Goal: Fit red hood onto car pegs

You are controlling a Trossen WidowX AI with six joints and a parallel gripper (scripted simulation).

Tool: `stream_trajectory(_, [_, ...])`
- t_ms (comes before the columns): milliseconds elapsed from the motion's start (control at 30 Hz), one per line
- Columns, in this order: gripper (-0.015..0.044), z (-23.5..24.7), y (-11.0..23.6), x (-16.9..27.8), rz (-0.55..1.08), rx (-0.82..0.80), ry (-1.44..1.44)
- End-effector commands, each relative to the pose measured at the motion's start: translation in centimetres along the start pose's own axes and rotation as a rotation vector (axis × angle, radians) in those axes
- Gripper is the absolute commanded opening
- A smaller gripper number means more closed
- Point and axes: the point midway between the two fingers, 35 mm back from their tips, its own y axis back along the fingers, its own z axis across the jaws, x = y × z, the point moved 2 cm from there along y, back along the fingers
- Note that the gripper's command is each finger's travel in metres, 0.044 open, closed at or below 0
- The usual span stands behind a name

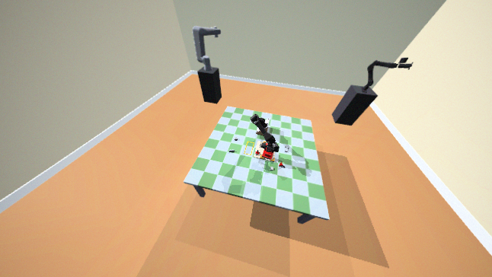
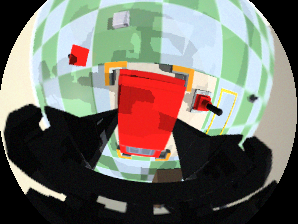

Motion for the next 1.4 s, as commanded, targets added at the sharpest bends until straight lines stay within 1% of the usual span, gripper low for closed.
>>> stream_trajectory(0, [0.0000, 0.01, 0.07, -0.06, 0.001, -0.004, -0.005])
stream_trajectory(833, [0.0000, -0.06, -0.18, -0.02, -0.002, -0.003, -0.004])
stream_trajectory(1367, [0.0000, -0.04, -0.91, -0.02, -0.003, -0.003, -0.004])
